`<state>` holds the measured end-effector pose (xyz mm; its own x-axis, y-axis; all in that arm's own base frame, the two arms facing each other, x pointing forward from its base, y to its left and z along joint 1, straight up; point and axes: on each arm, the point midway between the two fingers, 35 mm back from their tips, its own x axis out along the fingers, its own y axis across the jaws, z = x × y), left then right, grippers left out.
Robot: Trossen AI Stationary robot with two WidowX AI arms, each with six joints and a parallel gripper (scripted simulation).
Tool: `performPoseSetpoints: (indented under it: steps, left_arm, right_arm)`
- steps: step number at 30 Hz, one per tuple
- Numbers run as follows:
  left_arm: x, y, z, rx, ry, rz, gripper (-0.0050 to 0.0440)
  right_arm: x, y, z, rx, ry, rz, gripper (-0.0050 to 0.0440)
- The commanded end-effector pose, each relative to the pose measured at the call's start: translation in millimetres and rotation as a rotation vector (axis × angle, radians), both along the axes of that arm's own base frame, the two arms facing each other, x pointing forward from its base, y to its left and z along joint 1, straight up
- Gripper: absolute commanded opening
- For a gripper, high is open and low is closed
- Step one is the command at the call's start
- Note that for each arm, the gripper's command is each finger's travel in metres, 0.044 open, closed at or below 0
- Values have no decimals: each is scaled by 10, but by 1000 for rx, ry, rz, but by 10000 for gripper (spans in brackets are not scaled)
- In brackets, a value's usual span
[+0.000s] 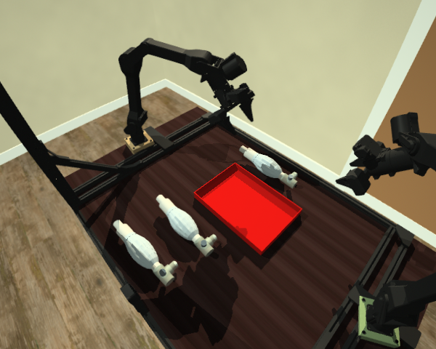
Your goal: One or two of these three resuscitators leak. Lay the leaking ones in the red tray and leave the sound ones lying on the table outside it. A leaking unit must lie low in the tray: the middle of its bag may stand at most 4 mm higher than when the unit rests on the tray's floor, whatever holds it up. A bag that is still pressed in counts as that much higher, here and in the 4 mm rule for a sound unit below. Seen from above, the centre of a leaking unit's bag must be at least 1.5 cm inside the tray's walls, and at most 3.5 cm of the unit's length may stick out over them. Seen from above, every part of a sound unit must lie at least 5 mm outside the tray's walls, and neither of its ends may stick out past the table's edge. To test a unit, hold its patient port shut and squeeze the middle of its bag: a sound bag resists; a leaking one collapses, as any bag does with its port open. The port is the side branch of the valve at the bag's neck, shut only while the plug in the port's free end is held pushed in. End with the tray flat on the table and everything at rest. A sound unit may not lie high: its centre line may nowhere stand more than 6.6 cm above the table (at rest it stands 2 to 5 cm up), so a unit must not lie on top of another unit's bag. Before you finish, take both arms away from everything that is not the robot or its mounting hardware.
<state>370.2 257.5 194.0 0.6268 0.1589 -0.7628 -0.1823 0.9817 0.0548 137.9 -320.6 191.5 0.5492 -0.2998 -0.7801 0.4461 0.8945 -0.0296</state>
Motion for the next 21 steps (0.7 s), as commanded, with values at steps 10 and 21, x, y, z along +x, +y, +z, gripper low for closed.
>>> performPoseSetpoints:
  steps: [10,21]
  left_arm:
    - [-1022,-868,22,49,-56,1,440]
    - [-1236,-1048,-69,62,-73,1,440]
  right_arm:
    - [-7,-4,-6,2,1,-5,440]
    - [-10,-3,-14,4,3,-5,440]
